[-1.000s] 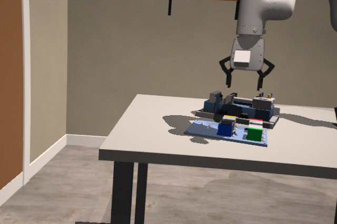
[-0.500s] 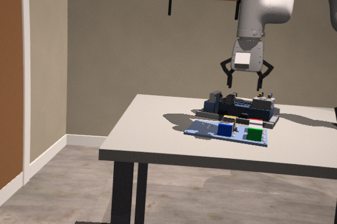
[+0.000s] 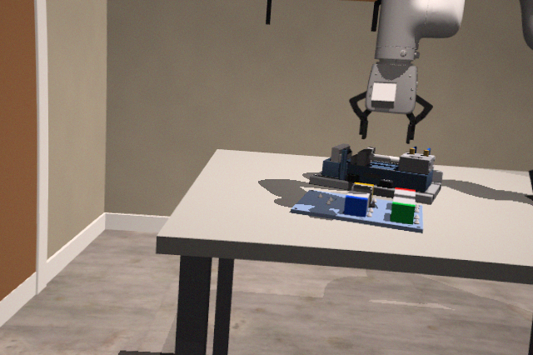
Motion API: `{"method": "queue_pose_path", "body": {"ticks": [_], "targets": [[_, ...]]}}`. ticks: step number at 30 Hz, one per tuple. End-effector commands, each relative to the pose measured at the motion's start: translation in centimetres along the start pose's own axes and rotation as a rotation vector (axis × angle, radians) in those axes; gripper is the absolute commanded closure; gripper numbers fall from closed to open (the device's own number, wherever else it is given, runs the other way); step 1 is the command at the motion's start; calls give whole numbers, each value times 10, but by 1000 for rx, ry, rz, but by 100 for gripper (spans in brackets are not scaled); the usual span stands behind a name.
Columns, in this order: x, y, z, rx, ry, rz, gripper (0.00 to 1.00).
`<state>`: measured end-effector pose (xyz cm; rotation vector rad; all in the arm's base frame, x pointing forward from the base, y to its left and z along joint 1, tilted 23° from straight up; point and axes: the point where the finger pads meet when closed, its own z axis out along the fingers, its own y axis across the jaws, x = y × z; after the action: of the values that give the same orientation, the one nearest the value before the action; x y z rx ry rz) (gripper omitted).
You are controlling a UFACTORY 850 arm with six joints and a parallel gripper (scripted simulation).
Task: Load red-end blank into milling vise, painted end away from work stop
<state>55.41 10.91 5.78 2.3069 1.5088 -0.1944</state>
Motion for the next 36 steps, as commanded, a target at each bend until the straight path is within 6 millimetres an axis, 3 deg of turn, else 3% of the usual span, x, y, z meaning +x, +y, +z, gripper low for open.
{"method": "queue_pose_path", "body": {"ticks": [1, 36], "targets": [[1, 1, -1, -2, 2, 0, 0], [11, 1, -1, -2, 2, 0, 0]]}}
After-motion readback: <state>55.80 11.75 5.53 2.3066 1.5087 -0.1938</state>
